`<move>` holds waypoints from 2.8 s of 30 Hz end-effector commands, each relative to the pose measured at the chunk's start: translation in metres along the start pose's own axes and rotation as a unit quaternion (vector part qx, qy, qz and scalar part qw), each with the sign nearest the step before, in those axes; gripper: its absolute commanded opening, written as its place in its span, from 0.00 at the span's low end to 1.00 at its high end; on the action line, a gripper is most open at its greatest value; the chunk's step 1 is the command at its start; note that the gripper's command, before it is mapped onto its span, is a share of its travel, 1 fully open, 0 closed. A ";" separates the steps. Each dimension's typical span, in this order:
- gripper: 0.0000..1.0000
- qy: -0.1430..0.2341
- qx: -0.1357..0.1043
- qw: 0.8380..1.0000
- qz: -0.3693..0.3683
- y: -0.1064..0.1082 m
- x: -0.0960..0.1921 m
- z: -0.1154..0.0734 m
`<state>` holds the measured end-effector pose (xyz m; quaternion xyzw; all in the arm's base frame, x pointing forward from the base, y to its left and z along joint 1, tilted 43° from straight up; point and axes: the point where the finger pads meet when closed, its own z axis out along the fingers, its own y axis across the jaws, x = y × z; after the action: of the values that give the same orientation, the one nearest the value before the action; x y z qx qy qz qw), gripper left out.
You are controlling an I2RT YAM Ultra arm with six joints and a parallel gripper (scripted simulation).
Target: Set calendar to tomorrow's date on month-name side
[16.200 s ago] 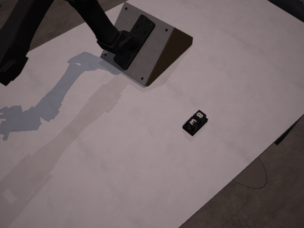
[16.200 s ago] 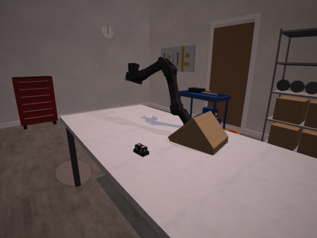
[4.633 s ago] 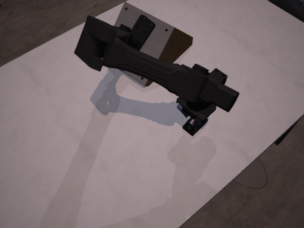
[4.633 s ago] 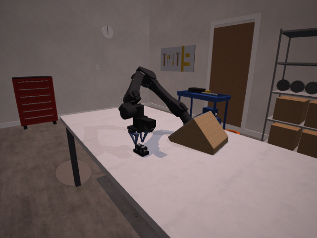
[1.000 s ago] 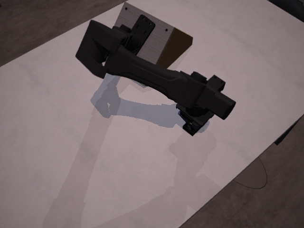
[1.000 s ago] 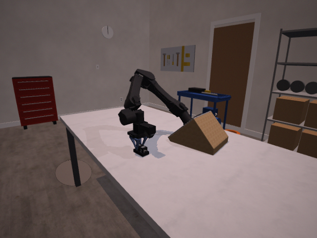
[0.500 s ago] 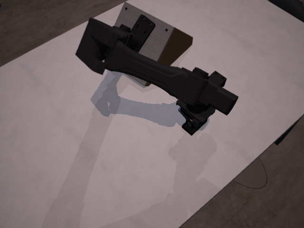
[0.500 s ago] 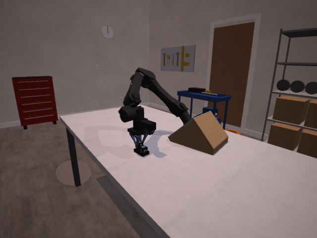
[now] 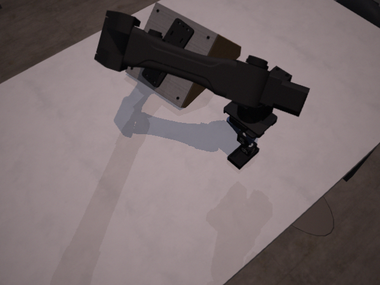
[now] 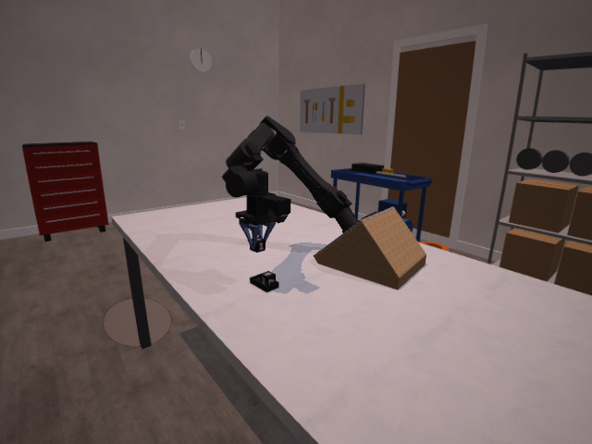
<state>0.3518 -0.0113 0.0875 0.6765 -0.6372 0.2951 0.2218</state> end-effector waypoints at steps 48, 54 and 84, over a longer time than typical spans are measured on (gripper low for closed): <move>0.27 -0.001 -0.005 1.000 0.020 0.004 -0.004 -0.008; 0.27 -0.002 -0.005 0.991 0.133 0.001 -0.022 -0.007; 0.27 -0.001 -0.006 0.833 0.554 0.000 -0.097 -0.002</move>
<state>0.3465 0.0462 0.0206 0.2702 -0.8883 0.3648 0.0692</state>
